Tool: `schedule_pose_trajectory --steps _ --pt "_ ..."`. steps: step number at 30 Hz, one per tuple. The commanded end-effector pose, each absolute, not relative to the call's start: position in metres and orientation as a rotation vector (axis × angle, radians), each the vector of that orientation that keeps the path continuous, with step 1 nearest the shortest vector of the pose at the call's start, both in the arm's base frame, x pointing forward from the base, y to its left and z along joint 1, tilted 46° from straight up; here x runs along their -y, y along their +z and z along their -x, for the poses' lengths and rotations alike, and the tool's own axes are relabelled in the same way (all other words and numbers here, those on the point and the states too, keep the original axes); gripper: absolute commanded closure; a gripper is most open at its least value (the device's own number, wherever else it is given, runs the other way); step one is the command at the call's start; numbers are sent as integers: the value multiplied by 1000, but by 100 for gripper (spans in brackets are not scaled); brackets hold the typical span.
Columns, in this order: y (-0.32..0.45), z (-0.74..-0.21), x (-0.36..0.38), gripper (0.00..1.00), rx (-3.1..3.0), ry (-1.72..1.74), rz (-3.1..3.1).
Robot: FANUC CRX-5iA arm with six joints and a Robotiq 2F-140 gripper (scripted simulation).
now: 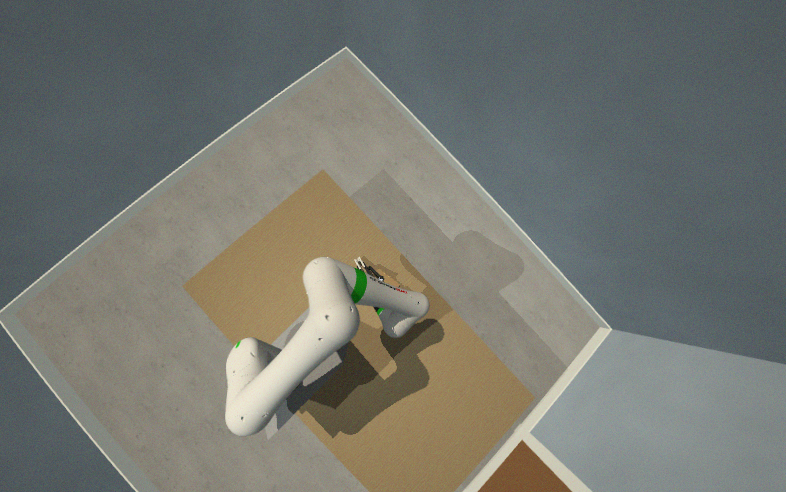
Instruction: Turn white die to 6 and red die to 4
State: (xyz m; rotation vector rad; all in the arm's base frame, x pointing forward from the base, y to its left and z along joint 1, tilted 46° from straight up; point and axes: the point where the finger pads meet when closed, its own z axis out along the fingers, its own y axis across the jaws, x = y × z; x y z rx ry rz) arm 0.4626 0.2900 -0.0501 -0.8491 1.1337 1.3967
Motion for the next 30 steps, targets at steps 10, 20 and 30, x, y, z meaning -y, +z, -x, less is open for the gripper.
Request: schedule_pose_trajectory --steps 10,20,30 --pt "-50 -463 -290 93 -1134 1396 849" --pt "-52 -462 -292 93 -1134 1396 849" --pt "-56 -462 -295 93 -1134 1396 849"
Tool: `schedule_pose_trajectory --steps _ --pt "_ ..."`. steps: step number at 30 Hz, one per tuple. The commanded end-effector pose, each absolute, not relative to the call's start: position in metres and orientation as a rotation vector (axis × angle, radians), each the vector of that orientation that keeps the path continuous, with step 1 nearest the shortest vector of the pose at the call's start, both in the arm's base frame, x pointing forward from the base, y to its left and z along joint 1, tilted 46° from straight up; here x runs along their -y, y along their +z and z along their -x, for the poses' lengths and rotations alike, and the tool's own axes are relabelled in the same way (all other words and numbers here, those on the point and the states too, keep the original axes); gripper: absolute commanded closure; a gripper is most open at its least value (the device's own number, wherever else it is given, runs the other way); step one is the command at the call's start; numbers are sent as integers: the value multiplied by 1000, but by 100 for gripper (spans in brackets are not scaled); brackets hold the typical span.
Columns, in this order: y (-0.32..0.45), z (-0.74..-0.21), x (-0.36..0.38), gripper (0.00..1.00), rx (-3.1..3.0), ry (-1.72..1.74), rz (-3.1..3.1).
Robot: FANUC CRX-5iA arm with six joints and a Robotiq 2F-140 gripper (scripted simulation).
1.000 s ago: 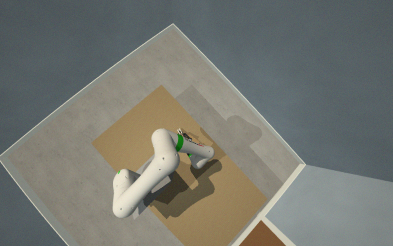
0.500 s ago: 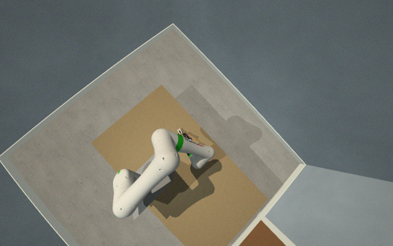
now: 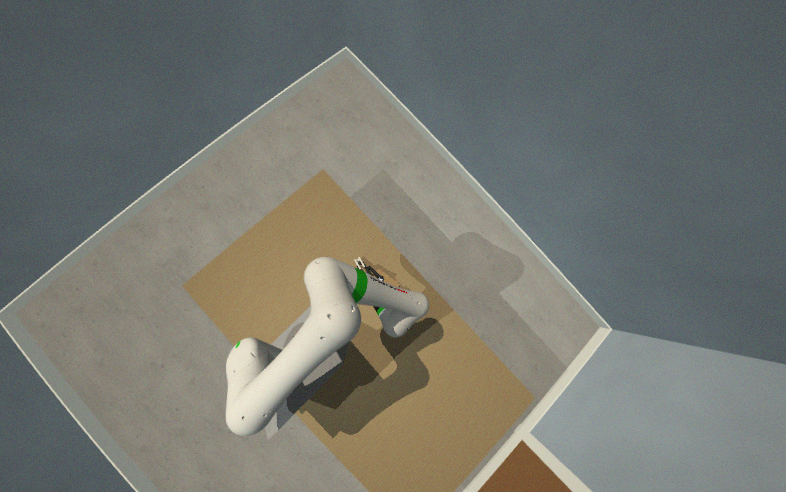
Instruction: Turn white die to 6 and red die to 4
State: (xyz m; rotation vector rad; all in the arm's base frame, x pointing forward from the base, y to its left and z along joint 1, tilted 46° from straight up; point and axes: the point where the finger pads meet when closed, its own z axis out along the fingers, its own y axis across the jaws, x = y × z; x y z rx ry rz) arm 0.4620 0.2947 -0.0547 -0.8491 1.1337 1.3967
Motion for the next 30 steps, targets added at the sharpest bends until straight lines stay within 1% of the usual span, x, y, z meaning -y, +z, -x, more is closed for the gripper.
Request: schedule_pose_trajectory --steps 1,30 --pt "-56 -462 -296 93 -1134 1396 849" --pt "-59 -462 -298 93 -1134 1396 849"
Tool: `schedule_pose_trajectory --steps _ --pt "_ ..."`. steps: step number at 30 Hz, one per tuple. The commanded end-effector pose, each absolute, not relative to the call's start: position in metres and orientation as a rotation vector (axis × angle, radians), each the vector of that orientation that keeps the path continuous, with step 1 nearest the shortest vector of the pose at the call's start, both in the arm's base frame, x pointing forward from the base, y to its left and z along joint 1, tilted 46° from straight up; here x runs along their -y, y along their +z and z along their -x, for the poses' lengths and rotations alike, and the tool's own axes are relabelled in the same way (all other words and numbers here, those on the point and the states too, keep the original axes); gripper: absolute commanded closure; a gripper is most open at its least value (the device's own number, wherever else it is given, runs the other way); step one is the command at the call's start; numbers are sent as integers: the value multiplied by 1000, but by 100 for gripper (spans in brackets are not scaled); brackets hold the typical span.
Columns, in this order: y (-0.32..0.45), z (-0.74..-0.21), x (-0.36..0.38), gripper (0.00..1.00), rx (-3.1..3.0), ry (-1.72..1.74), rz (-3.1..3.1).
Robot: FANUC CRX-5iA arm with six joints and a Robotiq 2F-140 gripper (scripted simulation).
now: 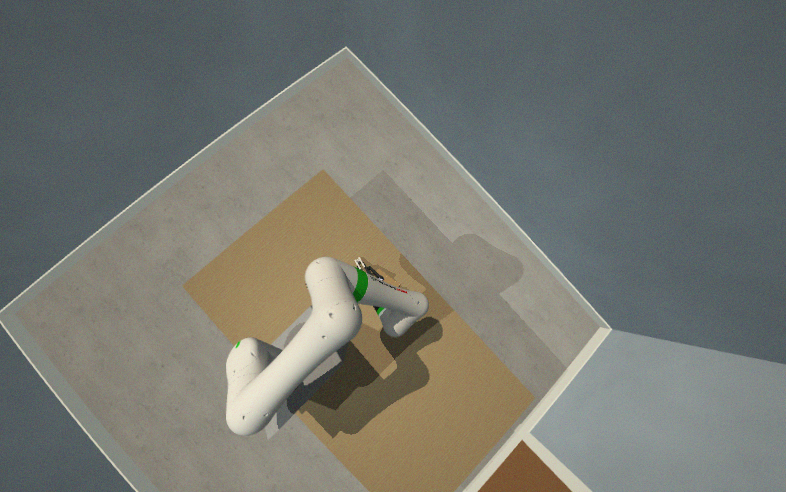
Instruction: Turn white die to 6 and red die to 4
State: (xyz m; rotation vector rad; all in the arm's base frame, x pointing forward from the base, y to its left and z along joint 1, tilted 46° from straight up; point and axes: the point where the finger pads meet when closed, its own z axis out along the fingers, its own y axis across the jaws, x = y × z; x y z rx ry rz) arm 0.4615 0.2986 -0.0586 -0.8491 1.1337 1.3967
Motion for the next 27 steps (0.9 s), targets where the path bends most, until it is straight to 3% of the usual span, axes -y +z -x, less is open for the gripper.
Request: schedule_pose_trajectory --steps 1,19,27 --pt "-59 -462 -298 93 -1134 1396 849" --pt "-59 -462 -298 93 -1134 1396 849" --pt "-59 -462 -298 86 -1134 1396 849"
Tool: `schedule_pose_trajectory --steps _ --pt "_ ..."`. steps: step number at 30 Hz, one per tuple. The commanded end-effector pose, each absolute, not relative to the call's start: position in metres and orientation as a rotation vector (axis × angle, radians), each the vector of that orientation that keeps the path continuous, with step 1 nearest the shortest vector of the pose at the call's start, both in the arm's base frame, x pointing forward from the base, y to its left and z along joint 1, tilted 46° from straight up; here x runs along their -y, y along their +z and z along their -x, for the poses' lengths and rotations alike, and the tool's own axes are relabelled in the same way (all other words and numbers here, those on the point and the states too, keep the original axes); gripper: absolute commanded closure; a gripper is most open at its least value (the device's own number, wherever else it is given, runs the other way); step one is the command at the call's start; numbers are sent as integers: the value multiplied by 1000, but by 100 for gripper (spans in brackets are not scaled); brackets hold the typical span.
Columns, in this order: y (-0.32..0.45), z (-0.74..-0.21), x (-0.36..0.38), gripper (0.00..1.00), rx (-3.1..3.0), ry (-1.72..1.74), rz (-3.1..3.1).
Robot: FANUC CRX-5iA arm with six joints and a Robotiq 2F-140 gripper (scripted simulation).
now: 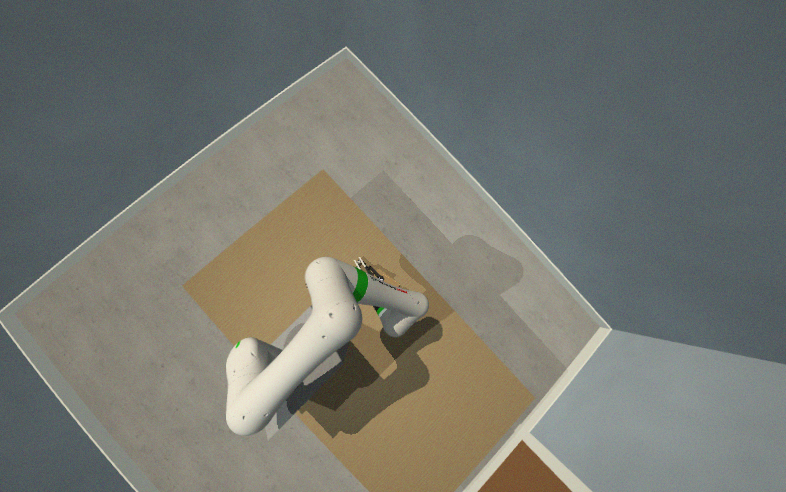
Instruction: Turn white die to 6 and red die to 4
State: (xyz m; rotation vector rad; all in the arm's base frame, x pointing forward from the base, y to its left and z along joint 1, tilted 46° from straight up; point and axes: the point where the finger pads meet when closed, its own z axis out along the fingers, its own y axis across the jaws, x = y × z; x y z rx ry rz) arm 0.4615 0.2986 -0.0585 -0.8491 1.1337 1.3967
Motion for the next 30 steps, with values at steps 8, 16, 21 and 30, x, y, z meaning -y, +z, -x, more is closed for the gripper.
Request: schedule_pose_trajectory --steps 8,16,21,30 --pt "-59 -462 -298 81 -1134 1396 849" --pt "-59 -462 -298 81 -1134 1396 849" --pt "-59 -462 -298 81 -1134 1396 849" --pt "-59 -462 -298 81 -1134 1396 849"
